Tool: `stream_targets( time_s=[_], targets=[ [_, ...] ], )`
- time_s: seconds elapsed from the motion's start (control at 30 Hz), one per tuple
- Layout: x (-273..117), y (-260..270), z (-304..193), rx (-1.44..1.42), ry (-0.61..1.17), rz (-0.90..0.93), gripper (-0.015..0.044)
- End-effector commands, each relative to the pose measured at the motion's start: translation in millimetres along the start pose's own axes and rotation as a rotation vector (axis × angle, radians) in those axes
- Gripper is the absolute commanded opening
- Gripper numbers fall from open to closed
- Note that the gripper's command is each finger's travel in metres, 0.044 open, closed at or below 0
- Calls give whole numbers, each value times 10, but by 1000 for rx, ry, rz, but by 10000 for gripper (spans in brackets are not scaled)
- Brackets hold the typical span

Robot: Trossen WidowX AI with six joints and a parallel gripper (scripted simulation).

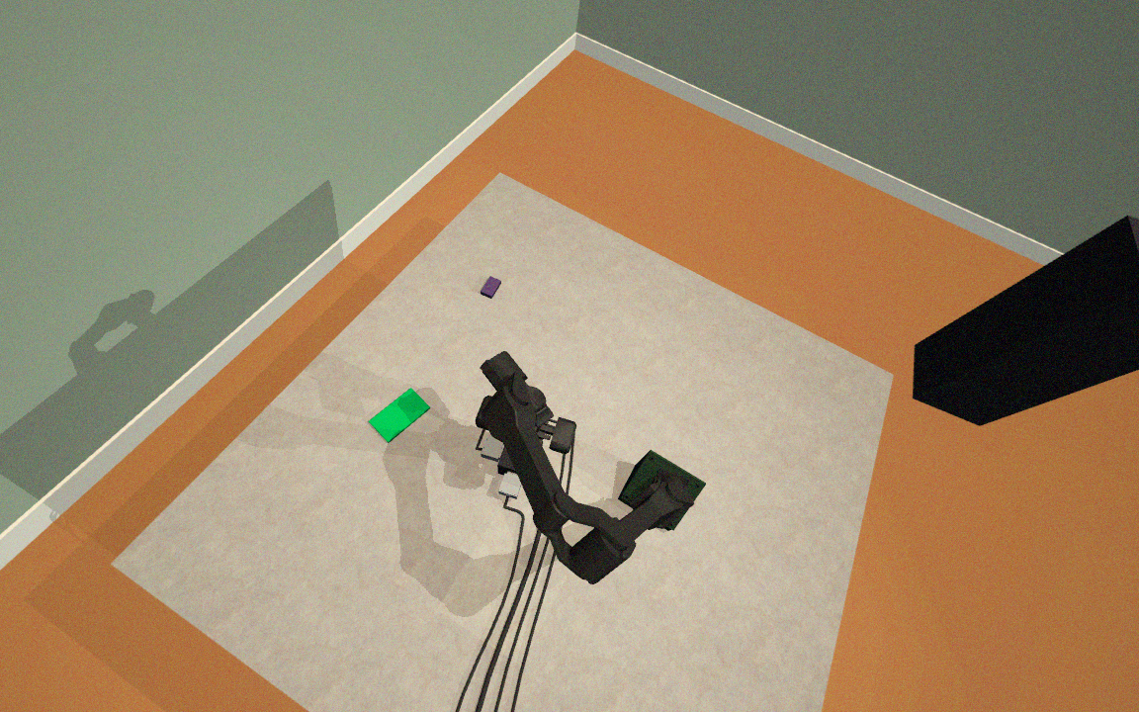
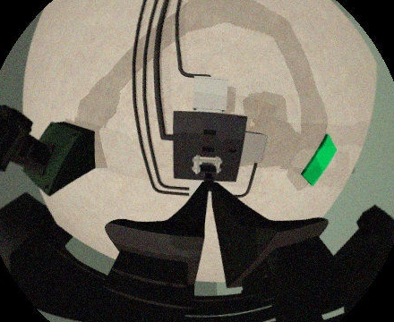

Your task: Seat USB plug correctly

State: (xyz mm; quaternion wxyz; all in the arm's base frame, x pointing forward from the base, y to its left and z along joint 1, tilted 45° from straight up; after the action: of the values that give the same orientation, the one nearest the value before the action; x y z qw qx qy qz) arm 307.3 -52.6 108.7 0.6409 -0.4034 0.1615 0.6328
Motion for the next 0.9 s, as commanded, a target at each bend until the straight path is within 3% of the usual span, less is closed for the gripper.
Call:
stream_targets(
  time_s=[0.0, 0.87],
  targets=[
    [-3, 0, 0, 0, 0, 0, 0],
    [-176, 1, -2, 0, 1, 1, 0]
  ],
)
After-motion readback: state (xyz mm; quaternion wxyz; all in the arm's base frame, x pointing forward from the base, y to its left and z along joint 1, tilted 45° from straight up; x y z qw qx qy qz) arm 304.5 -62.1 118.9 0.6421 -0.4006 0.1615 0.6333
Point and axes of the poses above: the point midway between the two fingers, 35 mm back from their tips, its own x axis out along the fingers, its own y axis across the jaws, z = x × y, the point moved 2 cm from there along -x, back along the fingers, and after that the axes turned 10 degrees about -x, right-handed, at the moved point
